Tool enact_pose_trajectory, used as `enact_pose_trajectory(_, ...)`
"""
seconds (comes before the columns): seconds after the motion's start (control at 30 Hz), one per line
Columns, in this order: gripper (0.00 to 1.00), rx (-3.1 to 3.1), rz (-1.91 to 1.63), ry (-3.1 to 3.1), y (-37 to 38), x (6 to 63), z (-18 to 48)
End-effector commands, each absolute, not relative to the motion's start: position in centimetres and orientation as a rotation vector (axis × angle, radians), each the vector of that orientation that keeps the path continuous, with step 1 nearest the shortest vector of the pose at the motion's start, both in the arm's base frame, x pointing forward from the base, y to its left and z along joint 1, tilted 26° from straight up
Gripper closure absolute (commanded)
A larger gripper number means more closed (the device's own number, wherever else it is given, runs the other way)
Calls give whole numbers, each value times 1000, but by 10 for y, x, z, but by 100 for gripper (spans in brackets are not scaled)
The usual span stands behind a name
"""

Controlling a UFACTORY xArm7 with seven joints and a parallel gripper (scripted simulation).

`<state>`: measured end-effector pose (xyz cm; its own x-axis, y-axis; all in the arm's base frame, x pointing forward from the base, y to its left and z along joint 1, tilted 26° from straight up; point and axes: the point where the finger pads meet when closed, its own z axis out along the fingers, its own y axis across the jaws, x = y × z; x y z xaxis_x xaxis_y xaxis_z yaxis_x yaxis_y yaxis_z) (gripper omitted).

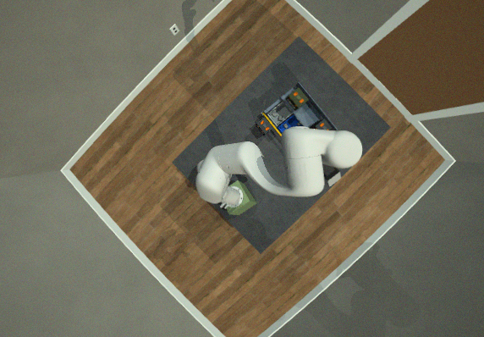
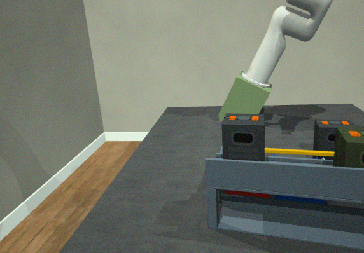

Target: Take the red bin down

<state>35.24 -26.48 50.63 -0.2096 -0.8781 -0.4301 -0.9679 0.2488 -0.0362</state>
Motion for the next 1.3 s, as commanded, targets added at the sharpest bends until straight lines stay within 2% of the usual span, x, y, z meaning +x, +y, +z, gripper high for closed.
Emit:
enact_pose_trajectory(0.0,0,-1692,345,2166,-265,354,509)
enact_pose_trajectory(0.07,0,-1692,345,2166,-265,354,509)
enact_pose_trajectory(0.23,0,-1691,345,2166,-241,399,526)
enact_pose_trajectory(0.63,0,-1691,345,2166,-241,399,526)
enact_pose_trajectory(0.8,0,-1691,346,2166,-225,430,539)
enact_pose_trajectory(1.27,0,-1663,287,2156,-226,426,537)
